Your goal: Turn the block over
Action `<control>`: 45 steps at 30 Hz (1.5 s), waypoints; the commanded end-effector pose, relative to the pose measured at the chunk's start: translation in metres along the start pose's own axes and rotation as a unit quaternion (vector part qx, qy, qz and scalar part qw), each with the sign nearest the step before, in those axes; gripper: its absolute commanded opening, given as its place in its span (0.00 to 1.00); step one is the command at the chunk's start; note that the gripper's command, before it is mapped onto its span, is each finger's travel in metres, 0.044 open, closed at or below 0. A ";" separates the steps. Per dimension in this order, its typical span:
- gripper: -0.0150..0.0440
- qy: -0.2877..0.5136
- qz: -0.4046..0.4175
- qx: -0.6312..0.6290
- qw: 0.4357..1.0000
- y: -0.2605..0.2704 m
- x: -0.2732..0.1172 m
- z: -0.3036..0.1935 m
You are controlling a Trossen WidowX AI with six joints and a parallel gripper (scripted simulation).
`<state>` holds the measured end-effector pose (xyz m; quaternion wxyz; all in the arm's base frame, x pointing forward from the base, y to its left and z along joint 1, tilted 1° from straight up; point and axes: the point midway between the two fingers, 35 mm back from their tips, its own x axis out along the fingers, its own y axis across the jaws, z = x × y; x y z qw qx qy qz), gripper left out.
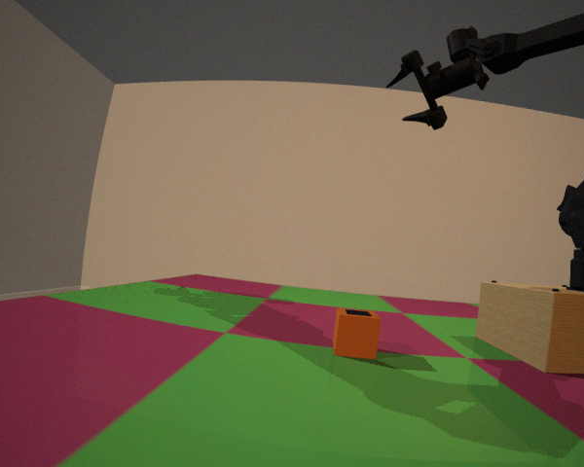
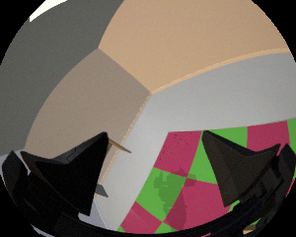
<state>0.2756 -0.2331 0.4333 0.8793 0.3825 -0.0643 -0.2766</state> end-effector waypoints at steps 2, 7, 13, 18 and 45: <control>1.00 0.119 -0.029 -0.055 0.991 -0.009 0.037 -0.079; 1.00 0.232 -0.041 -0.129 0.963 -0.012 0.053 -0.160; 1.00 0.375 -0.045 -0.228 0.898 -0.017 0.050 -0.263; 1.00 0.486 -0.036 -0.324 0.811 -0.025 0.025 -0.346; 1.00 0.657 0.007 -0.525 0.542 -0.081 -0.066 -0.505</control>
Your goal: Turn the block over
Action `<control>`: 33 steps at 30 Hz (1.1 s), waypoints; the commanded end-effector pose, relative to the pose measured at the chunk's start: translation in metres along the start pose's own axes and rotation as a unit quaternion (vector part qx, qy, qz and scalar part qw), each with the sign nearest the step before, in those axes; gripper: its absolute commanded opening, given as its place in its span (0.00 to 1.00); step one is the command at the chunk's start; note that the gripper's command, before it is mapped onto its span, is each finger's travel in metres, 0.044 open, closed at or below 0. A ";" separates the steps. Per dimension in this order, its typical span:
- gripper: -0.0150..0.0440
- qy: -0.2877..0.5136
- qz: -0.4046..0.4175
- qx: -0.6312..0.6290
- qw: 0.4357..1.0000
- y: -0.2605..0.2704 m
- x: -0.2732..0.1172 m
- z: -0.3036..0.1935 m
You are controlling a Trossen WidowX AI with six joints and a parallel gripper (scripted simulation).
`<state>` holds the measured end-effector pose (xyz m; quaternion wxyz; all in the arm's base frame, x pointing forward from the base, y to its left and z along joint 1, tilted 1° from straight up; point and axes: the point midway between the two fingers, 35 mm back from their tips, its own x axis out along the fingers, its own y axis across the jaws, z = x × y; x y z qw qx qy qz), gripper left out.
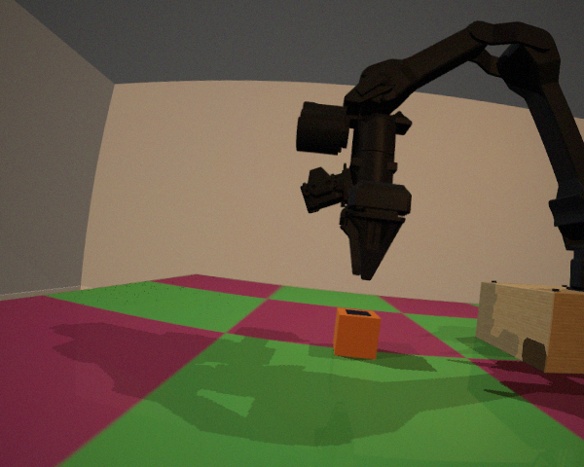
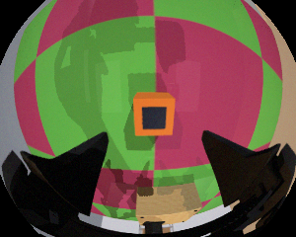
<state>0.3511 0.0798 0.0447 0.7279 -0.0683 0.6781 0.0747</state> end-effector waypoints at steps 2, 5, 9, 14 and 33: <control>1.00 0.010 -0.003 -0.003 1.000 0.000 0.015 -0.004; 1.00 0.010 -0.003 -0.003 1.000 0.000 0.028 -0.003; 1.00 0.010 -0.003 -0.003 1.000 0.000 0.030 -0.003; 1.00 0.010 -0.003 -0.003 1.000 0.000 0.034 -0.003; 1.00 0.010 -0.003 -0.003 1.000 0.000 0.065 -0.004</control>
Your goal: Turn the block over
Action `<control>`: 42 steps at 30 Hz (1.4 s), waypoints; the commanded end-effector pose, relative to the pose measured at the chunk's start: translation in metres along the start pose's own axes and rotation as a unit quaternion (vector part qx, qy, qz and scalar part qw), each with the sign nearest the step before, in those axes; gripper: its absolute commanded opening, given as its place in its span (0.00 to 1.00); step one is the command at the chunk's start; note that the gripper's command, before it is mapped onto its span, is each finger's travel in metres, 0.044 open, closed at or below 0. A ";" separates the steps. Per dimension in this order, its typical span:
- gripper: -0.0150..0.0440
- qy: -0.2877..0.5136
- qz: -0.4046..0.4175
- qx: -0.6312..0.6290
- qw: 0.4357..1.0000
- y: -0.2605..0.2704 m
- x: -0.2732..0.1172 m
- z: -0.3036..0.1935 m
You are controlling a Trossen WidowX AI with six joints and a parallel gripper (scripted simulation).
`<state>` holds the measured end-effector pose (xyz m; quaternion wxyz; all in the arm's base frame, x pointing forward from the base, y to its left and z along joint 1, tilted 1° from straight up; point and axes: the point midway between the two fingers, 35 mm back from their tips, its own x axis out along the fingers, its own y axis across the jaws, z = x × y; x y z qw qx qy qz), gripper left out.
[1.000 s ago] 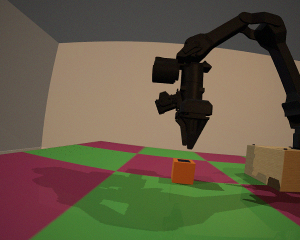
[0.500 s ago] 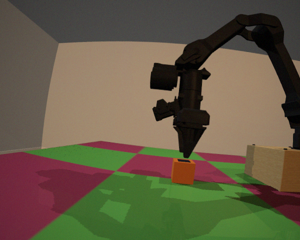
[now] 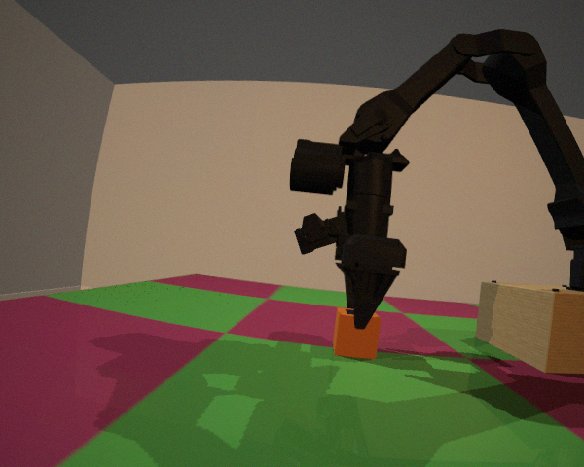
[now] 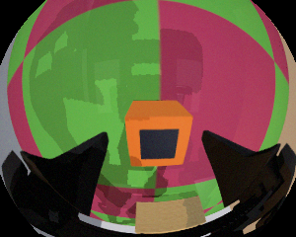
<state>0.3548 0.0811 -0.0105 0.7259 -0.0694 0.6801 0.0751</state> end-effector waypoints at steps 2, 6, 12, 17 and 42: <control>1.00 0.007 -0.003 -0.002 1.000 -0.001 0.012 -0.004; 0.91 0.007 -0.003 -0.002 1.000 -0.001 0.012 -0.004; 0.64 0.007 -0.003 -0.002 1.000 -0.001 0.012 -0.004; 0.59 0.007 -0.003 -0.002 1.000 -0.001 0.012 -0.004; 0.25 0.007 -0.003 -0.002 1.000 -0.001 -0.018 -0.003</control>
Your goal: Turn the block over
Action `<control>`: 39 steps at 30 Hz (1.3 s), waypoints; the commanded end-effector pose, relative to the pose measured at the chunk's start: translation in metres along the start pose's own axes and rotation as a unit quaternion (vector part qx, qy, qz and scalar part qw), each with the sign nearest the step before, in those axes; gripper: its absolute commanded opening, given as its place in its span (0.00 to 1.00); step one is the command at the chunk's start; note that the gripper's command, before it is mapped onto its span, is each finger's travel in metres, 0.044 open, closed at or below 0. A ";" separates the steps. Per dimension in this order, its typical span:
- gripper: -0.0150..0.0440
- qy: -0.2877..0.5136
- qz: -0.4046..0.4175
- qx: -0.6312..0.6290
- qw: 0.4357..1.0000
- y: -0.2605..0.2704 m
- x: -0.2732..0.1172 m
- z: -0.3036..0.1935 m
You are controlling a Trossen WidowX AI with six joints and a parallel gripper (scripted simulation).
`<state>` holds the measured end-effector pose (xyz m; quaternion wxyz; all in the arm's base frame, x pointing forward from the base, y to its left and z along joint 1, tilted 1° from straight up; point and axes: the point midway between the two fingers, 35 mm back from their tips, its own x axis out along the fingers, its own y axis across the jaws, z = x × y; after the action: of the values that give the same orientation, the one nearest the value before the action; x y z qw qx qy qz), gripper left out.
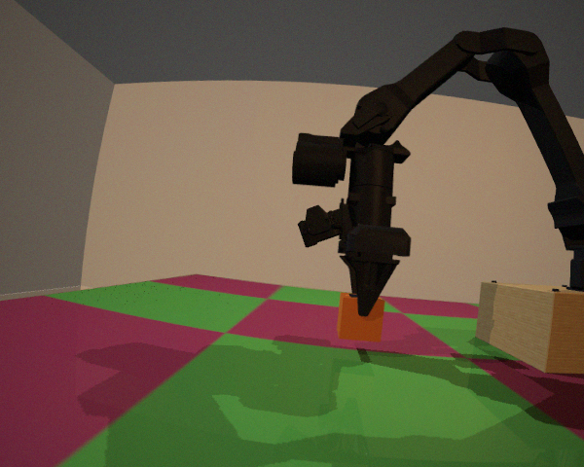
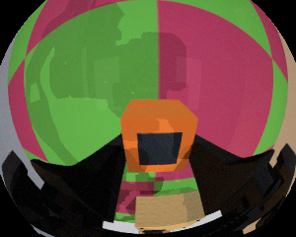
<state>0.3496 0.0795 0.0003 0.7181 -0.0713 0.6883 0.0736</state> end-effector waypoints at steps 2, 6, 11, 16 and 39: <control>0.25 -0.010 -0.002 -0.002 1.000 0.000 -0.006 0.002; 0.25 -0.040 -0.002 -0.002 0.999 0.000 -0.003 0.003; 0.25 -0.079 -0.001 -0.002 0.997 0.000 0.000 0.004; 0.25 -0.118 -0.001 -0.002 0.993 0.000 0.003 0.004; 0.25 -0.260 -0.001 -0.002 0.966 0.000 0.000 -0.004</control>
<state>0.3449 0.0789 -0.0046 0.8652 -0.0502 0.4906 0.0907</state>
